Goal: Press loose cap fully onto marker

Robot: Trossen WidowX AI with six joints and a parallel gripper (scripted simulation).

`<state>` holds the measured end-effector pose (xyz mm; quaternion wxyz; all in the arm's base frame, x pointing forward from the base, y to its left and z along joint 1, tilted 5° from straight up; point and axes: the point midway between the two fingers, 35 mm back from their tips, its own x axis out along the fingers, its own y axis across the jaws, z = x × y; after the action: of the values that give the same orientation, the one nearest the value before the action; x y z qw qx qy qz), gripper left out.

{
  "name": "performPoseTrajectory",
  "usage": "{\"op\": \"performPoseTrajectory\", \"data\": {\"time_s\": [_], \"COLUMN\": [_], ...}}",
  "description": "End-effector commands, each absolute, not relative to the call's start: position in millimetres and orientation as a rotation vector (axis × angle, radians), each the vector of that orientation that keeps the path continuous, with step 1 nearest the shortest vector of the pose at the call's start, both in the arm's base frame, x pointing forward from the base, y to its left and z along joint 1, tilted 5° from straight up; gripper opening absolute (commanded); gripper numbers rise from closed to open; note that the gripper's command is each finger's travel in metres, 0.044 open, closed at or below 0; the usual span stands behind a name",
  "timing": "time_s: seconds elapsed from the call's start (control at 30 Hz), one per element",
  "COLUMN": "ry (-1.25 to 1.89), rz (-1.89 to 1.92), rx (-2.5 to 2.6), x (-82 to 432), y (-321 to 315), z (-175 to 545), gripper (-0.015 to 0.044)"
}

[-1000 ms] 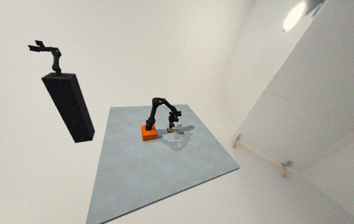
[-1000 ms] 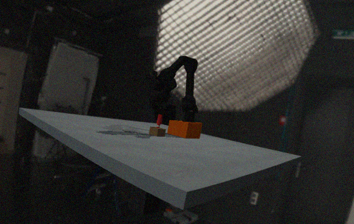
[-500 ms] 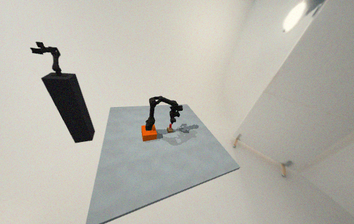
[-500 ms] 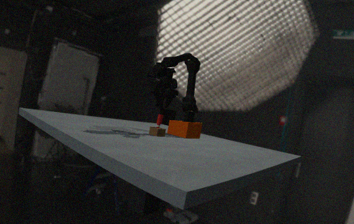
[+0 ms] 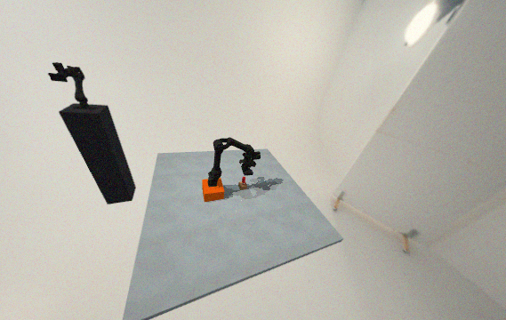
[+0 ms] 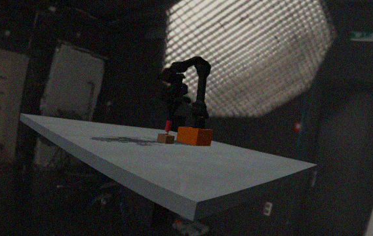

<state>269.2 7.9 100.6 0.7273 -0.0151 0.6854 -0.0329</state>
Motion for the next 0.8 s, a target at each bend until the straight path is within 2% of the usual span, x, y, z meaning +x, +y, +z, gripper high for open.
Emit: {"op": "performPoseTrajectory", "data": {"time_s": [0.0,0.77], "ry": [1.508,1.508], "rz": [-0.068,-0.068], "rx": [-0.043,-0.043], "x": [270,271], "y": [7,6], "z": [101,80], "gripper": [0.0,0.0]}}
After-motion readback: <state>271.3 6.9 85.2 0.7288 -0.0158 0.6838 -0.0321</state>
